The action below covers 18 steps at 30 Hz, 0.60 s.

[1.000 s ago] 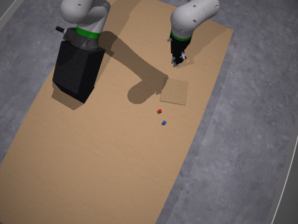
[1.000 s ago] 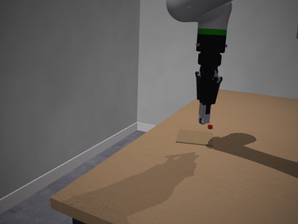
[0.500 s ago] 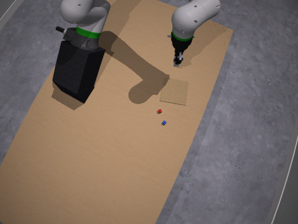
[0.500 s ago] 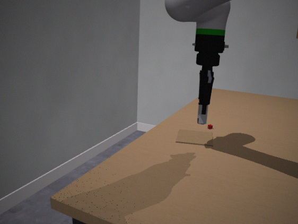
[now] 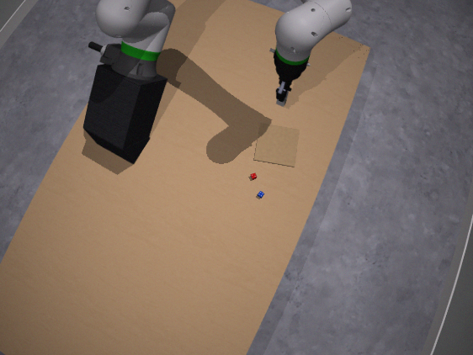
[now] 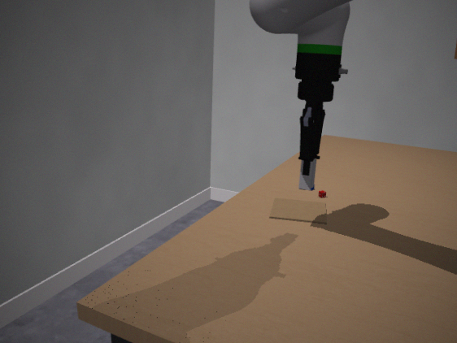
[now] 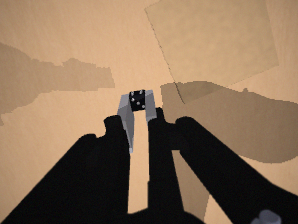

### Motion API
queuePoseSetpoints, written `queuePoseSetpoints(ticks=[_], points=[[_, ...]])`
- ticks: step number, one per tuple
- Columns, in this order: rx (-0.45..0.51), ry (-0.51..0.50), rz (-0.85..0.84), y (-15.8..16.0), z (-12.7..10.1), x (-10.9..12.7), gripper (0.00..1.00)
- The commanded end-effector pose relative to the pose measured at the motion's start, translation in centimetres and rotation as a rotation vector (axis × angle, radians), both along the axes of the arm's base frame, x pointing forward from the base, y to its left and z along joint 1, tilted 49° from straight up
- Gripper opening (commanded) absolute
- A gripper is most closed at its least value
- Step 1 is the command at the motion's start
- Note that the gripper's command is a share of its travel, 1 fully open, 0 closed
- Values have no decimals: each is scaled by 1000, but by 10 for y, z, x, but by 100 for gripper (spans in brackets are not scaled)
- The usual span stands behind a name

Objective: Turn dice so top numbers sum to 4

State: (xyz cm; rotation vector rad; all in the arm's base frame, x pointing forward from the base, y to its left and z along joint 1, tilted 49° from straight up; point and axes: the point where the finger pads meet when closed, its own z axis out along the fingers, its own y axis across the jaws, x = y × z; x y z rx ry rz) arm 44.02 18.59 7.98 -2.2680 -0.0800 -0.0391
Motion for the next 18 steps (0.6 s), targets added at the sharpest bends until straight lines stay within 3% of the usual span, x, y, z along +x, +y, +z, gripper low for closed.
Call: queuePoseSetpoints(ticks=[1,3,5,18], points=[[-10,119,-96,1,1,2,7],[-10,119,-96,1,1,2,7],[-10,215,-178,2,2,4,7],[-10,487,-409,5,4,8,7]])
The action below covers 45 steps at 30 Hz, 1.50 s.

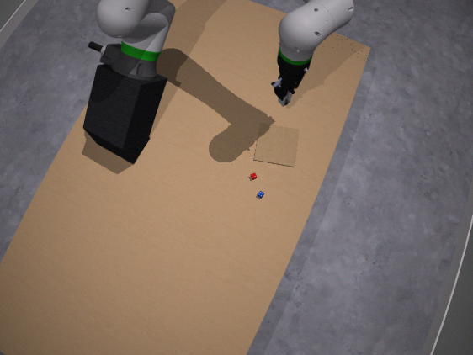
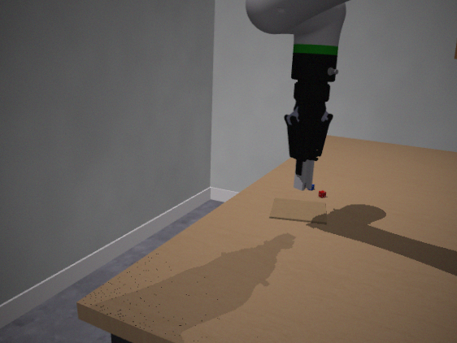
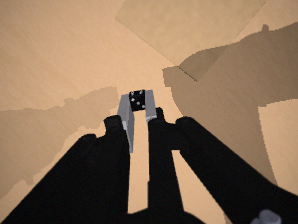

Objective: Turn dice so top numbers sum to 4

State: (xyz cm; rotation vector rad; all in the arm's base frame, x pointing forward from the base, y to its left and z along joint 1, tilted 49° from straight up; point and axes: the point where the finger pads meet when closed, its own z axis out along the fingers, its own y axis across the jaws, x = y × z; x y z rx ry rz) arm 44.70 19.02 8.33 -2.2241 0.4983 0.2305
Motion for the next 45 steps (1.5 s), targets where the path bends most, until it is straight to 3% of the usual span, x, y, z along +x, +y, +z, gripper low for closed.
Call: queuePoseSetpoints(ticks=[1,2,3,17,20,21,34,37,38,45], points=[[-11,97,-78,1,1,2,7],[-11,97,-78,1,1,2,7],[-11,174,-143,2,2,3,7],[-11,481,-403,5,4,8,7],[-11,485,-407,5,4,8,7],[-11,562,-472,6,5,10,7],[-10,845,-713,10,8,14,7],[-10,860,-725,10,8,15,7],[-10,930,-784,11,9,16,7],[-9,1065,-899,12,10,18,7]])
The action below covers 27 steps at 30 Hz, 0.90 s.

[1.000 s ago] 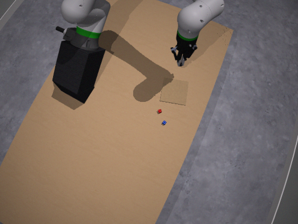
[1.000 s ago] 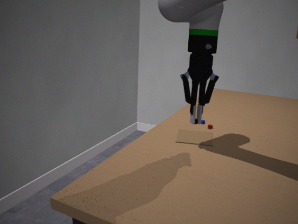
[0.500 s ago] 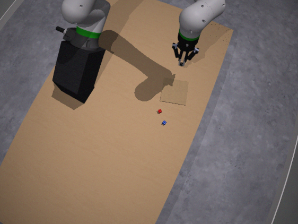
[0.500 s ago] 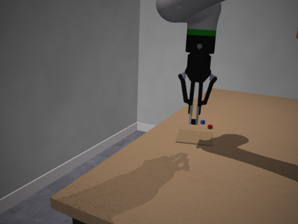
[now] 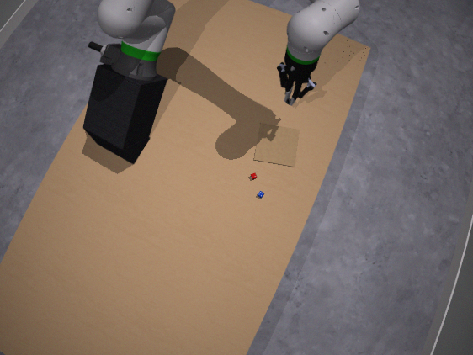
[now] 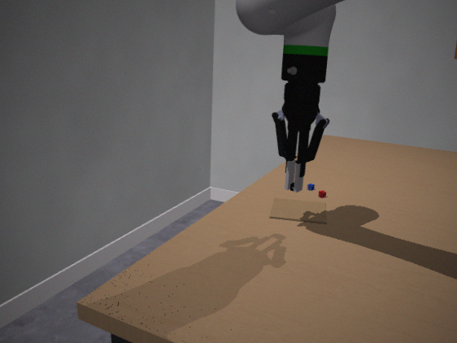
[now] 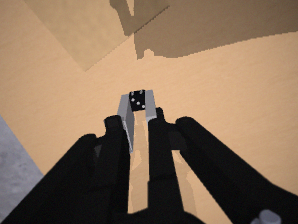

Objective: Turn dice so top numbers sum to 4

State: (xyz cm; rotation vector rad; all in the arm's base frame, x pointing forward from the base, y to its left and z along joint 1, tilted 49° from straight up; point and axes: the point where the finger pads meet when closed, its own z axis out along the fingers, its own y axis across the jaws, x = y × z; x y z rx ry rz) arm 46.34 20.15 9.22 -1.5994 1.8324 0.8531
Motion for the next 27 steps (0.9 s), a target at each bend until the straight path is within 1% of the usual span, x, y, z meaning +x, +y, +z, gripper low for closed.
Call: queuePoseSetpoints(ticks=[1,3,5,8,10,14,15,20,21,22,23,25,27], points=[[-10,134,-109,1,1,2,7],[-10,163,-134,2,2,3,7],[-10,223,-185,2,2,4,7],[-10,224,-186,2,2,4,7],[-10,325,-271,4,3,5,7],[-10,390,-326,5,4,6,7],[-10,428,-359,5,4,7,7],[-10,526,-442,6,5,9,7],[-10,561,-471,7,5,9,7],[-10,565,-475,7,5,9,7],[-10,600,-505,7,6,10,7],[-10,600,-505,7,6,10,7],[-10,660,-555,8,6,11,7]])
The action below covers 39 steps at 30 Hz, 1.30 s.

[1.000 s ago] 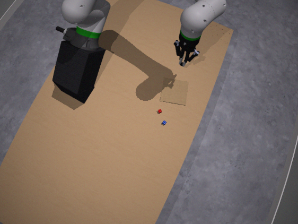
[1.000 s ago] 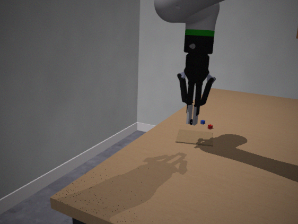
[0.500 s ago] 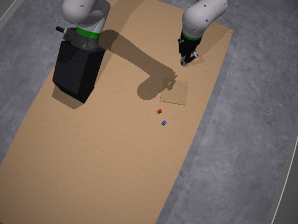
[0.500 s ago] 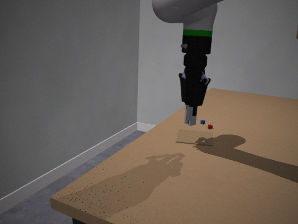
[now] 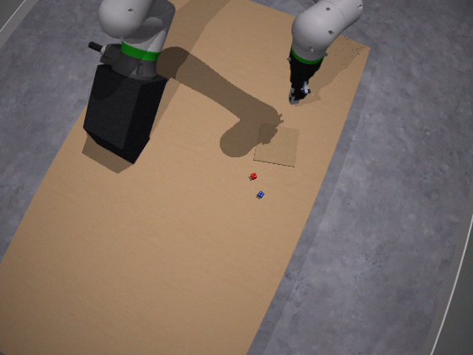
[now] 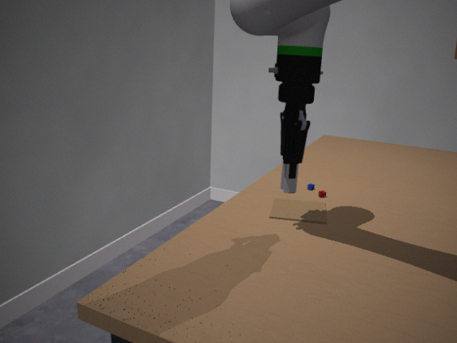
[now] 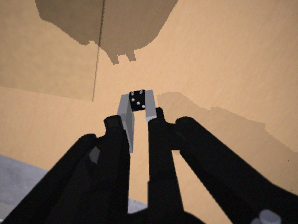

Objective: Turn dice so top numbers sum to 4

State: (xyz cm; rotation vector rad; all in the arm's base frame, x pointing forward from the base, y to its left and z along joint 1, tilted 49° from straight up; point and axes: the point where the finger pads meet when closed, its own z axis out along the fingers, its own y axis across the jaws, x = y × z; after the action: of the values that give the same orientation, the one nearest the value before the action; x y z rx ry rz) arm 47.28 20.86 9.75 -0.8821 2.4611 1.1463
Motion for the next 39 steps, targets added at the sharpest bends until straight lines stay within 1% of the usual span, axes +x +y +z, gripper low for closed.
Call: queuePoseSetpoints(ticks=[1,4,7,17,20,23,29,32,34,38,39], points=[[-10,114,-93,1,1,2,7],[-9,168,-139,2,2,3,7],[-9,197,-163,2,2,3,7],[-3,200,-179,2,2,3,7],[32,160,-229,2,0,2,7],[102,82,-323,2,-2,0,7],[181,-6,-425,1,-3,-3,7],[185,-12,-431,1,-3,-3,7],[256,-75,-496,3,-5,-9,7],[299,-116,-539,3,-6,-12,7],[322,-139,-565,4,-7,-13,7]])
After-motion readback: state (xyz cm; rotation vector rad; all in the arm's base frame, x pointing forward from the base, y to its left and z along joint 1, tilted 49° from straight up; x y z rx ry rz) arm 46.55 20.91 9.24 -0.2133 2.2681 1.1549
